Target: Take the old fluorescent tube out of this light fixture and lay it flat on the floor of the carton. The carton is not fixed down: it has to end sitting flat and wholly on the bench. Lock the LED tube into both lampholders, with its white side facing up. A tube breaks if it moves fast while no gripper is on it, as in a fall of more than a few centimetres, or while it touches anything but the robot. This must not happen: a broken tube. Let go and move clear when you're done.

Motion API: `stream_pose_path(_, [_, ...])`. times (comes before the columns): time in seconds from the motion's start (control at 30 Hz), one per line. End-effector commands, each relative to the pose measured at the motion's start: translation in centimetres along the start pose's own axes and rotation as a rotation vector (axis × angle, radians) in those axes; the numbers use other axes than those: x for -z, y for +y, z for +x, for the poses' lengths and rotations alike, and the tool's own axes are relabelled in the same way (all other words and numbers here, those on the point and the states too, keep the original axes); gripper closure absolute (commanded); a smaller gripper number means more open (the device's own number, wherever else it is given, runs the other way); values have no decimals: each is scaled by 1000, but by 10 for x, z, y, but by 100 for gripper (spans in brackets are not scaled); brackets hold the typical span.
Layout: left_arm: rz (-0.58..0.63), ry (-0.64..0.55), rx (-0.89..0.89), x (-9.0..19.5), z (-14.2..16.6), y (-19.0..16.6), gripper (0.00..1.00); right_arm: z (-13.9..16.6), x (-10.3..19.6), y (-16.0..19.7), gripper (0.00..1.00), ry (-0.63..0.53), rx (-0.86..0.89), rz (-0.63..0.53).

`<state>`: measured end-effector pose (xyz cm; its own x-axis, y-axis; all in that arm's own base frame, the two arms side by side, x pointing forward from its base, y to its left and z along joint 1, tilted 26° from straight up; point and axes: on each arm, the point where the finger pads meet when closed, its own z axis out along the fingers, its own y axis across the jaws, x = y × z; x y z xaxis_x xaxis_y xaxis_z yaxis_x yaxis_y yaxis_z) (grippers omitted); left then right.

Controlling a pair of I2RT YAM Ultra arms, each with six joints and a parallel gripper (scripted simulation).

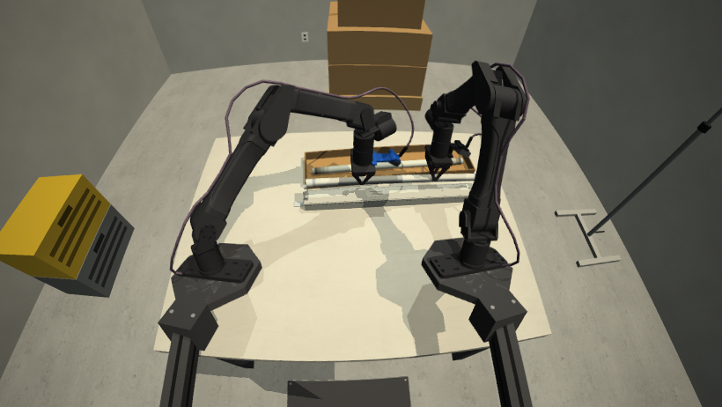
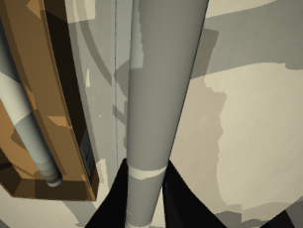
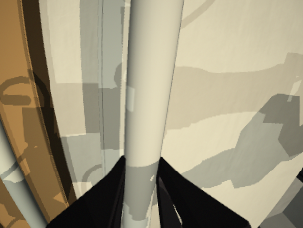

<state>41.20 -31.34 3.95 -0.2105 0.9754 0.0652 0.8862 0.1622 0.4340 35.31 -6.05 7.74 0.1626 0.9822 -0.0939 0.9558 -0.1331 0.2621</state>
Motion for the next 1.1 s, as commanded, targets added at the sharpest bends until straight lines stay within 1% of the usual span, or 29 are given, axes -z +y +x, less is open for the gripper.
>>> stream_pose_path(0.0, [-12, -76, 4, 14, -18, 8, 89, 2, 12, 13, 89, 18, -20, -62])
stream_pose_path(0.07, [-18, -88, -3, 19, -24, 6, 89, 2, 17, 17, 89, 18, -22, -80])
stream_pose_path(0.3, [-8, -70, -3, 6, -21, 4, 89, 2, 11, 9, 89, 18, -20, -59])
stream_pose_path(0.33, [-18, -82, 7, 13, -21, 9, 89, 2, 8, 7, 89, 18, -20, -49])
stream_pose_path(0.37, [-20, -87, 2, 15, -23, 8, 89, 2, 4, 4, 89, 17, -19, -36])
stream_pose_path(0.4, [-25, -95, 3, 20, -24, 9, 89, 2, 3, 9, 89, 17, -21, -41])
stream_pose_path(0.53, [-23, -92, 0, 19, -24, 8, 89, 3, 1, 8, 89, 18, -17, -33])
stream_pose_path(0.57, [-4, -61, -3, 6, -14, 3, 89, 3, -1, 8, 89, 18, -17, -32])
stream_pose_path(0.6, [5, -52, -15, 1, -15, -4, 89, 4, -9, 2, 89, 17, -14, -4])
stream_pose_path(0.63, [17, -34, -22, -6, -11, -9, 89, 4, -8, 0, 89, 17, -15, -5])
stream_pose_path(0.67, [17, -36, -28, -2, -11, -12, 89, 3, -2, 3, 89, 17, -17, -25])
stream_pose_path(0.7, [-5, -67, -13, 8, -19, -2, 89, 2, 11, 14, 89, 18, -20, -63])
stream_pose_path(0.73, [-18, -84, -4, 14, -22, 4, 89, 1, 14, 21, 89, 18, -24, -85])
stream_pose_path(0.77, [-32, -103, 8, 23, -24, 12, 89, 1, 14, 23, 89, 18, -23, -86])
stream_pose_path(0.8, [-36, -108, 11, 26, -24, 14, 89, 3, 12, 22, 89, 19, -18, -81])
stream_pose_path(0.87, [-22, -86, 6, 15, -20, 9, 89, 4, 8, 21, 89, 20, -15, -70])
stream_pose_path(0.93, [-13, -74, -4, 9, -19, 3, 89, 4, 1, 19, 89, 19, -14, -52])
stream_pose_path(1.0, [0, -56, -13, 1, -16, -3, 89, 3, 7, 21, 89, 19, -17, -70])
stream_pose_path(1.07, [1, -55, -13, 1, -15, -3, 89, 4, 7, 21, 89, 19, -17, -68])
